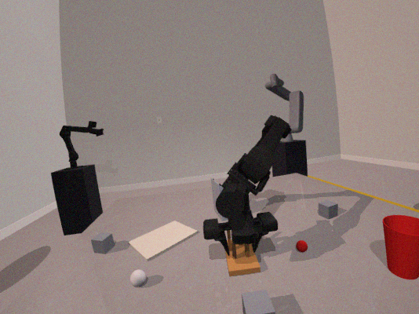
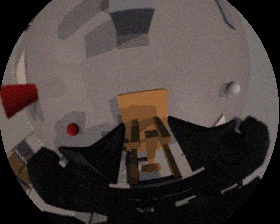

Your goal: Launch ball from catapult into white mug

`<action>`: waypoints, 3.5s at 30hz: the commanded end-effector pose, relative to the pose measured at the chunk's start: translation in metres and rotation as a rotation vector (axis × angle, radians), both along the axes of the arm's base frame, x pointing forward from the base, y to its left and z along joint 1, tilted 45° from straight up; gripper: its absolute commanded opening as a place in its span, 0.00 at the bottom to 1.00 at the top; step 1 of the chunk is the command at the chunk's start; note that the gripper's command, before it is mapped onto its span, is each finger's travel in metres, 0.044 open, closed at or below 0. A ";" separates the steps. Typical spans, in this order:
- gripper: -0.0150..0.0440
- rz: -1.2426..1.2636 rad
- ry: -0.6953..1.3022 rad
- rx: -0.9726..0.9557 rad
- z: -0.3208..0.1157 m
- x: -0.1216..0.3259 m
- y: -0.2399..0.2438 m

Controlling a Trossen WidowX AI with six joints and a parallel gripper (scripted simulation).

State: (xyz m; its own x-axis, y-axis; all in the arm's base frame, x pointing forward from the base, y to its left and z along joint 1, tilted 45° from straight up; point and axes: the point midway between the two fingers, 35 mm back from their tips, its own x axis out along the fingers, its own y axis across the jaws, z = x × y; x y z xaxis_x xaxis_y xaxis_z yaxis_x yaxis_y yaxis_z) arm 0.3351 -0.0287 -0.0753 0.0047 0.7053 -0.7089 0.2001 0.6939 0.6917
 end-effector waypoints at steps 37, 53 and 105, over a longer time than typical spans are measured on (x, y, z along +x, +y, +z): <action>0.76 0.072 -0.094 0.007 0.144 0.020 0.104; 0.76 0.072 -0.094 0.007 0.128 0.023 0.124; 0.25 0.072 -0.093 0.004 0.192 0.018 0.052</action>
